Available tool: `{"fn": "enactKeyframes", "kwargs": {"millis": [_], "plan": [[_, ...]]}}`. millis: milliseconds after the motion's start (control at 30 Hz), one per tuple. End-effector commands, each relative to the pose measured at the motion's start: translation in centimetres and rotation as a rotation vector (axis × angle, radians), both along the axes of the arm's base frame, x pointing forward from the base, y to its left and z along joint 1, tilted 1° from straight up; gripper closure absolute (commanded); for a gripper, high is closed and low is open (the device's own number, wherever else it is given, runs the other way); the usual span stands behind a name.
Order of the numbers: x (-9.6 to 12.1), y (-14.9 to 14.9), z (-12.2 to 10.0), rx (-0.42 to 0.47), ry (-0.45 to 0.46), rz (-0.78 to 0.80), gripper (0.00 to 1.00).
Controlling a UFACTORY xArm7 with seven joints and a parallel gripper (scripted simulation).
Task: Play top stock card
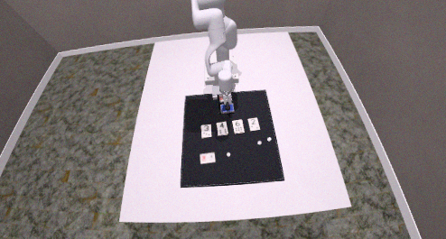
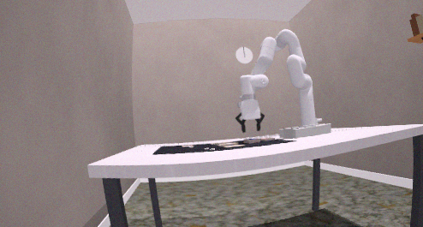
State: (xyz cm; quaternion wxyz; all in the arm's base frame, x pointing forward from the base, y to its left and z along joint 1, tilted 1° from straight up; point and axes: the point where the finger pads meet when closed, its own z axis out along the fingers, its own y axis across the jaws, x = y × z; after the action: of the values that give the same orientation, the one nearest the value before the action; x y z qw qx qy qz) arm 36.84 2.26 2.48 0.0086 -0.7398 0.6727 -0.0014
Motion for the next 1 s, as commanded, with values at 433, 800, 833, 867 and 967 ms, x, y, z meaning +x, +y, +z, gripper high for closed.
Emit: {"fn": "enactKeyframes", "kwargs": {"millis": [433,800,833,867,967], "plan": [[0.3,0.0,-2.6,-0.007,-0.001,-0.002,0.13],[0.3,0.0,-2.7,-0.007,-0.001,-0.002,0.13],[0.3,0.0,-2.7,-0.007,-0.001,-0.002,0.13],[0.3,0.0,-2.7,-0.007,-0.001,-0.002,0.13],[0.3,0.0,-2.7,-0.007,-0.001,-0.002,0.13]]}}
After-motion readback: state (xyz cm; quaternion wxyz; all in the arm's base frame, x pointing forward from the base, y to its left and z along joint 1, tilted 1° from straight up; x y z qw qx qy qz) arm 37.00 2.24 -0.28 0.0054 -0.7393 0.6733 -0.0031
